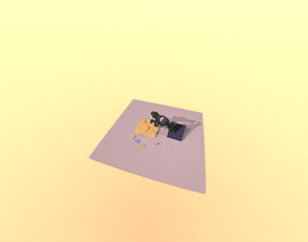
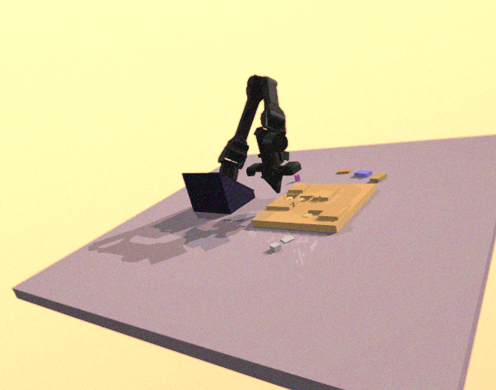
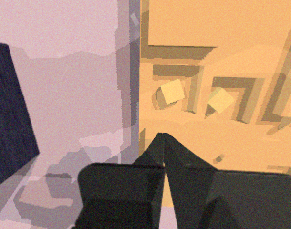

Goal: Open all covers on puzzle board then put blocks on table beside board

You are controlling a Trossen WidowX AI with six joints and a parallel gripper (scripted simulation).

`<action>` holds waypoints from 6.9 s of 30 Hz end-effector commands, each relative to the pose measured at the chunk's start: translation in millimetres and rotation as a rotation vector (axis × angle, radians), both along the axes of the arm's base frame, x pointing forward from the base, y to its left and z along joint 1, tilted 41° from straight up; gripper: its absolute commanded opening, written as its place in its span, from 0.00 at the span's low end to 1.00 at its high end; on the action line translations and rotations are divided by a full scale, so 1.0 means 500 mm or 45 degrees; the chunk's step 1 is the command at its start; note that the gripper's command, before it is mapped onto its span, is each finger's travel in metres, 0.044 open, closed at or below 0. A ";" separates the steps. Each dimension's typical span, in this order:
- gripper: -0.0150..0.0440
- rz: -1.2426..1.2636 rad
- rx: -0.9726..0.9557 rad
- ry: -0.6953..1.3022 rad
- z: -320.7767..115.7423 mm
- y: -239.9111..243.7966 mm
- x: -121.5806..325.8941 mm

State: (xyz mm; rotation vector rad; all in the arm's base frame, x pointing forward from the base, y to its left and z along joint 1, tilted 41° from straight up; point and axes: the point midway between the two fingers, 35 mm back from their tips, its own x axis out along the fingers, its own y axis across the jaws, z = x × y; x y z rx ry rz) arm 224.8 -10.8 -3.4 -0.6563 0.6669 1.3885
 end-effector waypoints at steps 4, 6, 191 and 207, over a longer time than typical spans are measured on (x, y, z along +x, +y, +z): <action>0.25 0.003 -0.008 -0.008 0.015 -0.014 0.000; 0.25 0.003 -0.008 -0.008 0.019 -0.017 -0.001; 0.25 -3.004 0.282 2.603 0.099 0.169 0.316; 0.25 -3.003 0.283 2.602 0.095 0.161 0.352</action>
